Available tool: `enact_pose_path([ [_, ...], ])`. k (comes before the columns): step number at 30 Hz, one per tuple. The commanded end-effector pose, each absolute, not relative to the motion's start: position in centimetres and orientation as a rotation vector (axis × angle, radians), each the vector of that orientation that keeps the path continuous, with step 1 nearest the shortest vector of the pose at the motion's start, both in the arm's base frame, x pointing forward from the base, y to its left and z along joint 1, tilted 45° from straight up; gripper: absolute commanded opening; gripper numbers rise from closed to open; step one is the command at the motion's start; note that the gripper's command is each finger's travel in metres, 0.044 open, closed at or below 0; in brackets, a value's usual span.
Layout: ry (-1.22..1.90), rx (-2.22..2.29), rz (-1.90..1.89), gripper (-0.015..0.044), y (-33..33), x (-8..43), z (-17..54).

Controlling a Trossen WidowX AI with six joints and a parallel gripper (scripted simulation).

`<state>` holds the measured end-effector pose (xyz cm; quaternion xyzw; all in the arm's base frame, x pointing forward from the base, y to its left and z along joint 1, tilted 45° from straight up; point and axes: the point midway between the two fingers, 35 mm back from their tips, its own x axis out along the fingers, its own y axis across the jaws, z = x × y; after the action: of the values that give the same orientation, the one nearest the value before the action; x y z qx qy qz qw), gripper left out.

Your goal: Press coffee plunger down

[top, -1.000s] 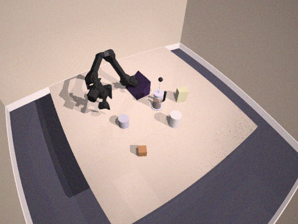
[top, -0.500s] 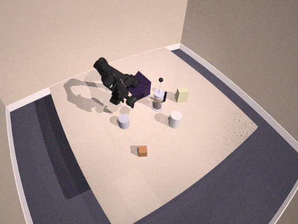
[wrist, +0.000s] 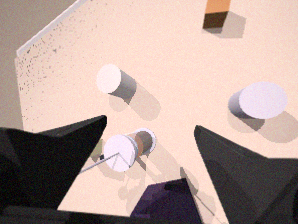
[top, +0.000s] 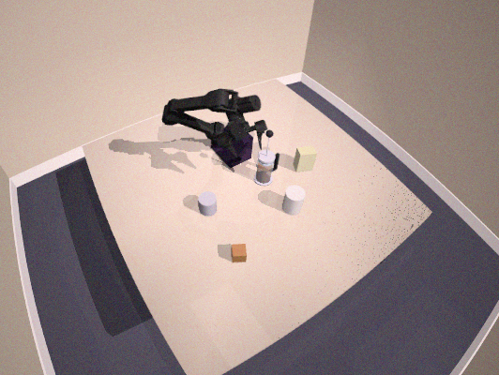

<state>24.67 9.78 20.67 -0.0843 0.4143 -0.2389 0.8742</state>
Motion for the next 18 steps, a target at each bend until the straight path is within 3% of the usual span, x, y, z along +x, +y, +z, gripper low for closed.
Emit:
enact_pose_path([
  [1, 0.800, -0.387, -0.352, 0.0440, 14.0, 23.3, 20.0],
  [10, 0.542, -0.789, -0.015, 0.0440, 23.2, 17.3, 19.4],
  [18, 0.513, -0.812, -0.001, 0.0440, 22.0, 16.9, 17.4],
])
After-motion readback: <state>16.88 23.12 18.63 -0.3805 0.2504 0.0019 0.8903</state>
